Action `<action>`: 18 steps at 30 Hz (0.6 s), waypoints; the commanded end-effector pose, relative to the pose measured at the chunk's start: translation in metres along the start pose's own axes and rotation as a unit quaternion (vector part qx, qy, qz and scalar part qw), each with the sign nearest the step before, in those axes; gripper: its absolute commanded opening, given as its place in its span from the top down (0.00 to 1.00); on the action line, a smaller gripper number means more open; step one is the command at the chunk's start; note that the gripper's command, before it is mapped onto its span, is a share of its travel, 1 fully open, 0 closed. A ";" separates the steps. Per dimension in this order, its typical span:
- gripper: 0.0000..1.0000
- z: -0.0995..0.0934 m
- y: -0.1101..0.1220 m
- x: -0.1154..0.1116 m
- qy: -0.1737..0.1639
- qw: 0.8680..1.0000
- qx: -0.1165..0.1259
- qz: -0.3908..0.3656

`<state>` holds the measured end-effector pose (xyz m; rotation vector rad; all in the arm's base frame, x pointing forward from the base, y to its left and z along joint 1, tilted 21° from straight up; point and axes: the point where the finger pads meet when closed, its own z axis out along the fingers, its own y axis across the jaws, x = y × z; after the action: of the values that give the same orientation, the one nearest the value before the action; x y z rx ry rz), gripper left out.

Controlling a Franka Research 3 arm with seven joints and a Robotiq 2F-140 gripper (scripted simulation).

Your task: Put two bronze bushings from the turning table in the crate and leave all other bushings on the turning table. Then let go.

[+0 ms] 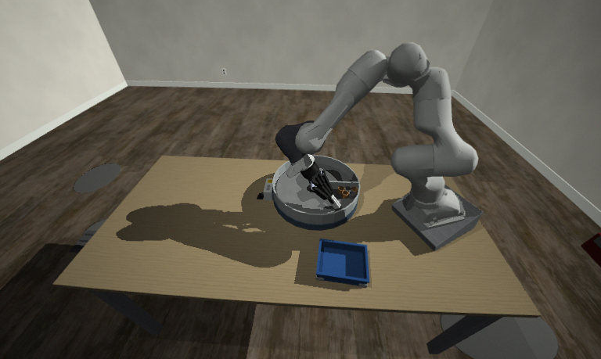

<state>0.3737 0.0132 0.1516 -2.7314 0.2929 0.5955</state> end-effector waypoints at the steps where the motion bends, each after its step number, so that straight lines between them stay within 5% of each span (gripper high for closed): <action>1: 1.00 -0.009 -0.013 0.012 0.005 1.000 0.004 0.005; 18: 1.00 -0.028 -0.034 0.034 0.005 1.000 0.004 0.005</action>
<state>0.4179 0.0290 0.1695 -2.7323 0.2922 0.5906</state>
